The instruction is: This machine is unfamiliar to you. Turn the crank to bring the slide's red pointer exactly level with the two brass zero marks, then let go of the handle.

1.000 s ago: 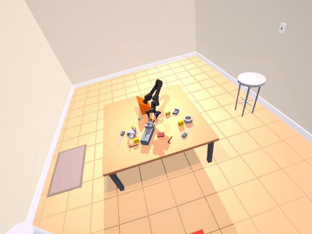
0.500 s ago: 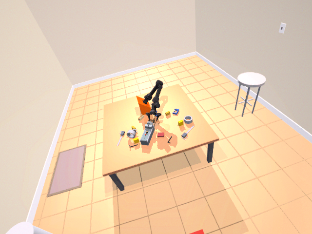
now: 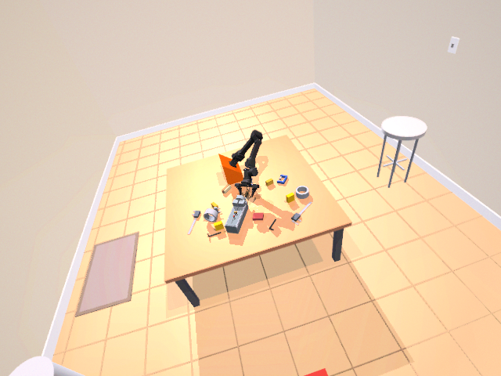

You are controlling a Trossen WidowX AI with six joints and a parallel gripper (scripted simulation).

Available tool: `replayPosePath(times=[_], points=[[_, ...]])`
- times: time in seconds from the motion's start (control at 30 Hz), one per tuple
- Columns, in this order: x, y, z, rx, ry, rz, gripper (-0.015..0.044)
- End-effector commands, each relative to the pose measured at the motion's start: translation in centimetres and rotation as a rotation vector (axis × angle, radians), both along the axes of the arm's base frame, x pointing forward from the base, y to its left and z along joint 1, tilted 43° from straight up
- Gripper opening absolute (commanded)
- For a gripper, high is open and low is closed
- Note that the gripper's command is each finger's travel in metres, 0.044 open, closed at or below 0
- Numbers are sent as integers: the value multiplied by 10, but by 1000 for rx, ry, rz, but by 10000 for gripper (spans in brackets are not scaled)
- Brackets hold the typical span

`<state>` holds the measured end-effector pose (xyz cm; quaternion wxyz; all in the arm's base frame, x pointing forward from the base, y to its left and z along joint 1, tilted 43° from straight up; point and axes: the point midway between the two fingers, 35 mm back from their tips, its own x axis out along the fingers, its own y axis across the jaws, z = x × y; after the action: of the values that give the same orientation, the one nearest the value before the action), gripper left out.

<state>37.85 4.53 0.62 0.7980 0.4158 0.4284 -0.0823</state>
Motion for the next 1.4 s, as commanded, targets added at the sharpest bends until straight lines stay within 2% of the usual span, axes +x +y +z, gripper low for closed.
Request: replayPosePath(times=[0.0,0.4,0.97,1.37], points=[[-2,4,-8,0,9,-2,440],[-4,16,-20,1,8,-2,440],[-4,16,-20,1,8,-2,0],[-4,18,-22,1,8,-2,0]])
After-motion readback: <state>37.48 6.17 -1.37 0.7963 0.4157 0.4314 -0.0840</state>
